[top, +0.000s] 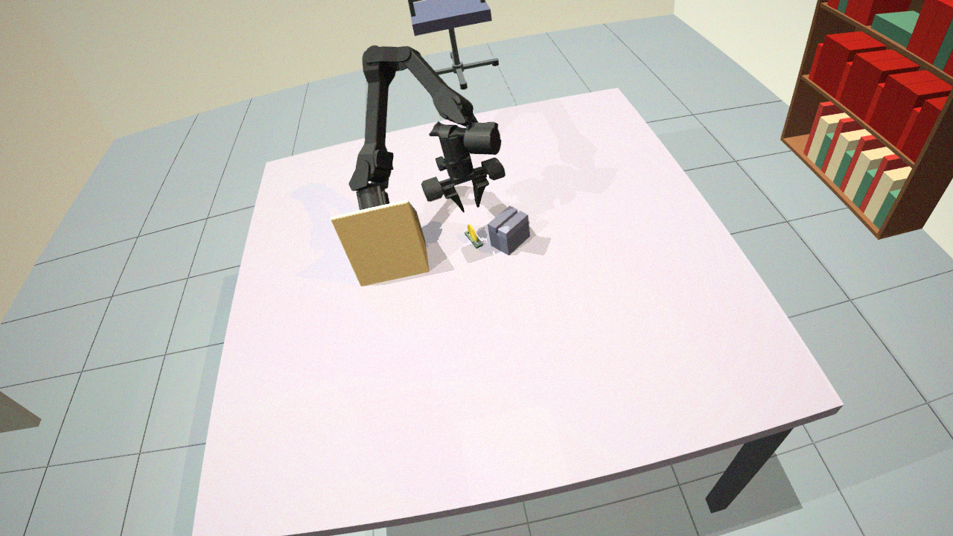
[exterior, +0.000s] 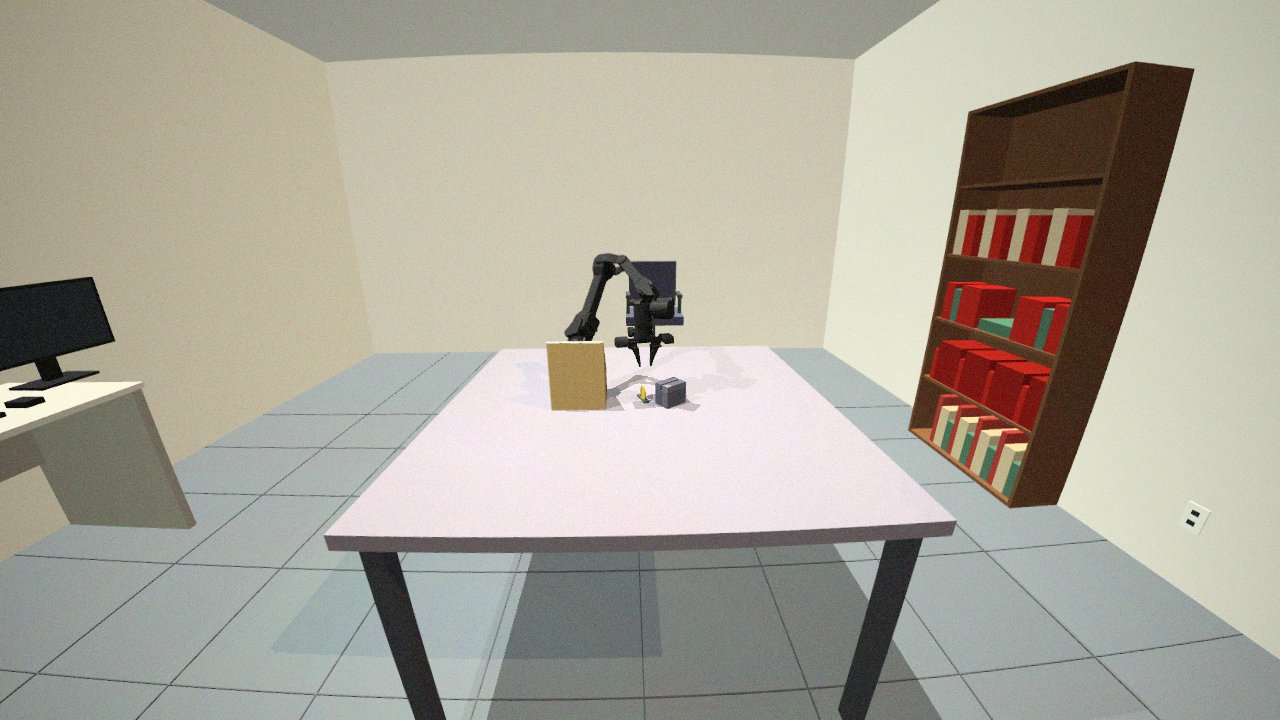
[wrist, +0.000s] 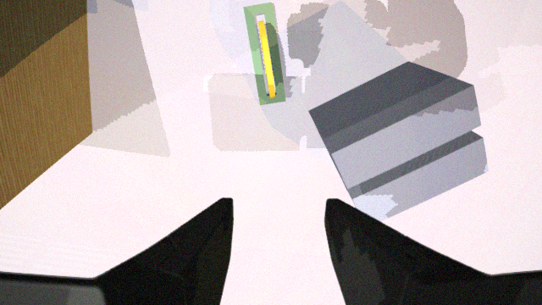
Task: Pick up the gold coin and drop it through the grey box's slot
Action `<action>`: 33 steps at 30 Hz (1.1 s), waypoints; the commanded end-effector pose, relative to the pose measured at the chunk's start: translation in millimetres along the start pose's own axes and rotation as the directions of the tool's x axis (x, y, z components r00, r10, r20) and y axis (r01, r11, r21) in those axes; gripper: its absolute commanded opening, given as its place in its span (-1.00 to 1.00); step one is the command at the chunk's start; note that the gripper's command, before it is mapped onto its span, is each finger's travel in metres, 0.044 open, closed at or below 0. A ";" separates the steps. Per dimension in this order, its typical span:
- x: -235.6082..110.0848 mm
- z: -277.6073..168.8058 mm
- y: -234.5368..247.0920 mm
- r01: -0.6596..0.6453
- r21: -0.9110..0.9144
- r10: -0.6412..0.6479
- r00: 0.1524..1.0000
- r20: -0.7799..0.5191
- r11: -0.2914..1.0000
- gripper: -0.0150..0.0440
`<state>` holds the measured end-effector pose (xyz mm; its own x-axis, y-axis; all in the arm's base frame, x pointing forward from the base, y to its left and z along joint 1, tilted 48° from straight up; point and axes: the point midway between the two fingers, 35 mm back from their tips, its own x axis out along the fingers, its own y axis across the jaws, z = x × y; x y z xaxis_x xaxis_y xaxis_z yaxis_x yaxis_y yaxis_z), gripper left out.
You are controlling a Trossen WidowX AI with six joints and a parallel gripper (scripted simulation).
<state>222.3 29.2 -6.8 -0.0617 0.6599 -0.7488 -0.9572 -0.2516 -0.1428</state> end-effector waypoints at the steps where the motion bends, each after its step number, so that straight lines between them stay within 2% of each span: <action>1: 14.9 28.6 -4.4 -0.003 -0.179 0.026 0.992 0.123 0.984 0.05; 8: 14.4 31.1 -1.5 -0.003 -0.179 0.026 0.992 0.123 0.984 0.05; 13: 47.4 35.6 -0.6 -0.003 -0.179 0.025 0.992 0.124 0.984 0.05; 33: 77.8 39.7 0.7 -0.003 -0.178 0.026 0.992 0.122 0.984 0.05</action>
<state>208.7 104.0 -35.3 -0.1132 0.7310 -0.6729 -0.8872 -0.3793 -0.2627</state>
